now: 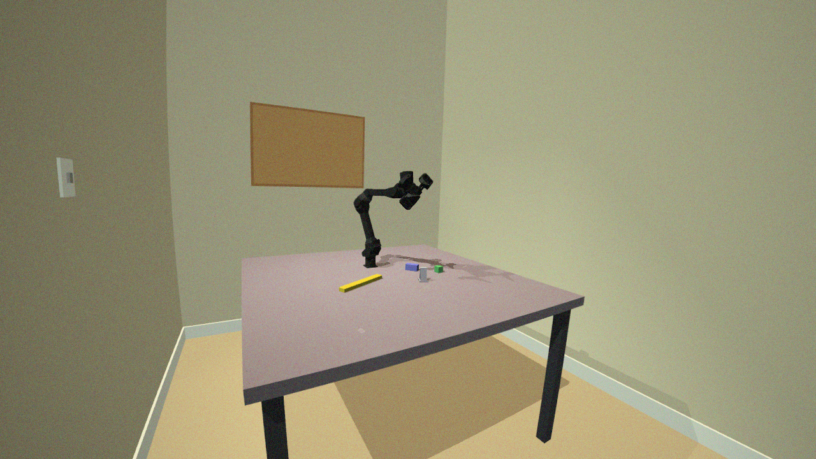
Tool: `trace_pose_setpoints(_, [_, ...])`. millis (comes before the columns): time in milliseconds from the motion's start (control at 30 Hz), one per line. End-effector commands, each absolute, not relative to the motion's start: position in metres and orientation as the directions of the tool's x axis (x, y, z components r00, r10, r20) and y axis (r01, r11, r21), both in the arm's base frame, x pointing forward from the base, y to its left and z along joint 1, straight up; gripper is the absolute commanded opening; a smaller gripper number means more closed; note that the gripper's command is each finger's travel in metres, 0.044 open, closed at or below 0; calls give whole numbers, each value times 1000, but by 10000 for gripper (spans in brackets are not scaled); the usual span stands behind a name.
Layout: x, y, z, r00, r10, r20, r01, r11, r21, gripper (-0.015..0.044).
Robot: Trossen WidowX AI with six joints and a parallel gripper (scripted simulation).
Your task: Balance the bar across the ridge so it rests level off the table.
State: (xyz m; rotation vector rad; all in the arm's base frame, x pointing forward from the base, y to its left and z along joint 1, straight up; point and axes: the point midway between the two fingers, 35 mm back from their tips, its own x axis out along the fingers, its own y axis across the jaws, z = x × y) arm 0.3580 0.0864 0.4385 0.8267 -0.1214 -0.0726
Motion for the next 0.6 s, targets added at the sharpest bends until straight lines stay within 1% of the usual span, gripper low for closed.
trace_pose_setpoints(0, [372, 74, 423, 991, -135, 15, 86, 708, 701, 315])
trace_pose_setpoints(300, [398, 39, 376, 964, -204, -169, 265, 757, 598, 315])
trace_pose_setpoints(567, [412, 2, 332, 902, -265, -340, 412, 763, 498, 315])
